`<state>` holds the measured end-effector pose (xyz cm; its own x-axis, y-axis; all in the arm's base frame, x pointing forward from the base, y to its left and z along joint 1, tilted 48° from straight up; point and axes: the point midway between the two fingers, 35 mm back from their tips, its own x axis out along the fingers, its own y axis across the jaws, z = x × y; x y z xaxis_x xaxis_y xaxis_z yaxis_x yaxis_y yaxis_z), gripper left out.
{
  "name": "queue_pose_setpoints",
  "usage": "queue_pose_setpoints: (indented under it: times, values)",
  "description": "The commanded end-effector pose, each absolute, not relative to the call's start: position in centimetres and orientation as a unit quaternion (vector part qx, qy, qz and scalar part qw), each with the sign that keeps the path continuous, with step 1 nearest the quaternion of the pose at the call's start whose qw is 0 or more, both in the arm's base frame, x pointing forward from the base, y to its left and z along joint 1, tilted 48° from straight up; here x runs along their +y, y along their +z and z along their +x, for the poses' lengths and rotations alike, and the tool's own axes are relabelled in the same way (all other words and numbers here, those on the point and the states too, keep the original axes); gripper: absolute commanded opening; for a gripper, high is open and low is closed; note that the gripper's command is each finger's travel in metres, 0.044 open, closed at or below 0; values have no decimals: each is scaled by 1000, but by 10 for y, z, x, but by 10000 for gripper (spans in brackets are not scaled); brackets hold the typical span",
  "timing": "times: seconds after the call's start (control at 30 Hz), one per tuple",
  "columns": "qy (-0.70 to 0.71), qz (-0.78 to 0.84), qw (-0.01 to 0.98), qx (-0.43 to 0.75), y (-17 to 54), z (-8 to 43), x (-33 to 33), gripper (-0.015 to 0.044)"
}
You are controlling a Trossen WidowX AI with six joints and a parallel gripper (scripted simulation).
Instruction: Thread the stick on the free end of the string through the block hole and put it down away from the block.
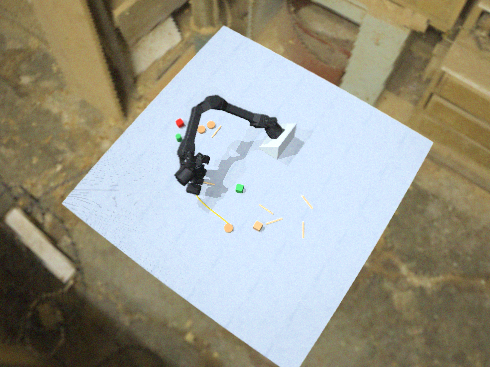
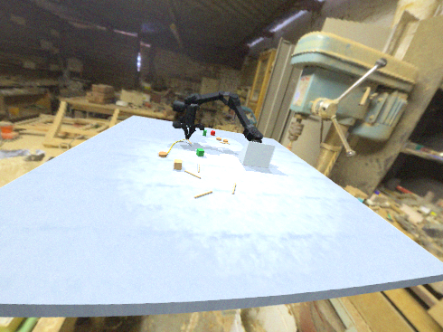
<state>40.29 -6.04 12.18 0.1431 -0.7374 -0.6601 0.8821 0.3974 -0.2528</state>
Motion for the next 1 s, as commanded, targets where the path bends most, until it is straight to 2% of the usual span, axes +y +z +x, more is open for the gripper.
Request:
queue_pose_setpoints:
  times: [0.0, 0.97]
  values:
    - [-541, 96, 750, 369, 121, 398, -65, 0]
    - [-541, 97, 749, 370, 100, 386, -50, 0]
